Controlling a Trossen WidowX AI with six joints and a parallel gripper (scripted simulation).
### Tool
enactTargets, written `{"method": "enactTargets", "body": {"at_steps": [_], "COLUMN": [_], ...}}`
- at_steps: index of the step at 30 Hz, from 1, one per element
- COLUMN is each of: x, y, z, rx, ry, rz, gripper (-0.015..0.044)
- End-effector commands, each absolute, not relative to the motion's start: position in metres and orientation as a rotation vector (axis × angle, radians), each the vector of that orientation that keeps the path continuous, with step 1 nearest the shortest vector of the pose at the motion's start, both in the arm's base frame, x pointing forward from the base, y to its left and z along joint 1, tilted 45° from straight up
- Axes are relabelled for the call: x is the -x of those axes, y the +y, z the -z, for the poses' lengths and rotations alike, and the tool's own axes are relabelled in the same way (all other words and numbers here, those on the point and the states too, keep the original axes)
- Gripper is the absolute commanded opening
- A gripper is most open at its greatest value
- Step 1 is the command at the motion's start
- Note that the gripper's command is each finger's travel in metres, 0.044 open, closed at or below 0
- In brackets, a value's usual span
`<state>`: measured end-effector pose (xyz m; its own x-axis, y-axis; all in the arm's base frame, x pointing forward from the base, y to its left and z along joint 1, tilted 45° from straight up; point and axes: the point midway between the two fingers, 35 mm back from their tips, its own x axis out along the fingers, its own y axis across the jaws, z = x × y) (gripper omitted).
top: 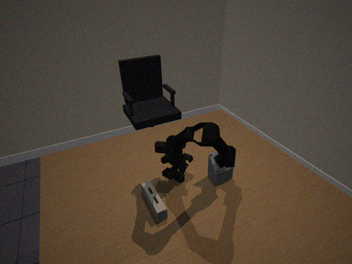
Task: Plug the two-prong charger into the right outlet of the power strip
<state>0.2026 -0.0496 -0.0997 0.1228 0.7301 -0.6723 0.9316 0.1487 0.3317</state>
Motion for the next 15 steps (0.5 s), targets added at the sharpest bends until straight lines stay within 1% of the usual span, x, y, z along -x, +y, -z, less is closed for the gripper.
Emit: {"method": "enactTargets", "body": {"at_steps": [1, 4, 5, 15], "x": [-0.203, -0.202, -0.202, -0.194], "y": [-0.05, -0.053, -0.055, -0.084], "z": [0.1, 0.097, 0.095, 0.06], "rx": [-1.625, -1.625, -1.625, -1.629], "ry": [1.65, 1.65, 1.65, 1.654], "rz": [0.327, 0.328, 0.328, 0.328], "gripper": [0.0085, 0.0006, 0.0, 0.0]}}
